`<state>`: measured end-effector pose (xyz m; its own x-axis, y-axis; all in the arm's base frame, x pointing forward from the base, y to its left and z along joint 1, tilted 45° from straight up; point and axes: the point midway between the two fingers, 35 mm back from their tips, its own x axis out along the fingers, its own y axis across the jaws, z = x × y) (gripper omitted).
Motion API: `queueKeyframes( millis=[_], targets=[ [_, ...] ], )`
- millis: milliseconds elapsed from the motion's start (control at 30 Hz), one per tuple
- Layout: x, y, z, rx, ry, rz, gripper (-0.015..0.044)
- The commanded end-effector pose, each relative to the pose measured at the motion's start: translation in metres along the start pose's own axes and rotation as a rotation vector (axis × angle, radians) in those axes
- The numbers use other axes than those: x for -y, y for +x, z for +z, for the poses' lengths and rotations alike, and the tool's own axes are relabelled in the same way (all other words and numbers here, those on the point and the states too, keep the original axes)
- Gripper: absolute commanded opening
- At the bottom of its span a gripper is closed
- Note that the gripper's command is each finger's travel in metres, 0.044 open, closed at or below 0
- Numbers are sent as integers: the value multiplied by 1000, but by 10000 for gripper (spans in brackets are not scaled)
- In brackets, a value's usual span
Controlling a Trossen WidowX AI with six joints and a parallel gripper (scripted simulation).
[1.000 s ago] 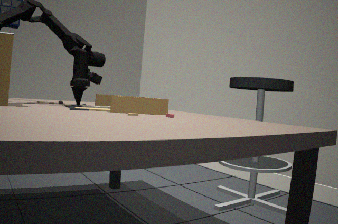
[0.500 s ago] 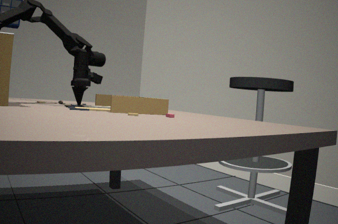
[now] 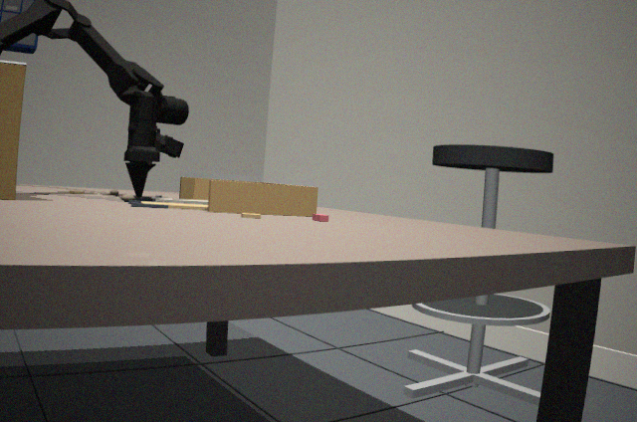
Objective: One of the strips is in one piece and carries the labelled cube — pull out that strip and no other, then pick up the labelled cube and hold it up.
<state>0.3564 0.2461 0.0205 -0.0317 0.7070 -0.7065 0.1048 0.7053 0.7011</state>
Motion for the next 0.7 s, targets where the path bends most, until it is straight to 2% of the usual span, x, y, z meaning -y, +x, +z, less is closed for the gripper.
queueKeyframes(
  millis=[0, 667],
  targets=[
    [0, 7, -13, -22, 2, -5, 0],
    [1, 7, -43, -23, 3, -5, 0]
  ],
)
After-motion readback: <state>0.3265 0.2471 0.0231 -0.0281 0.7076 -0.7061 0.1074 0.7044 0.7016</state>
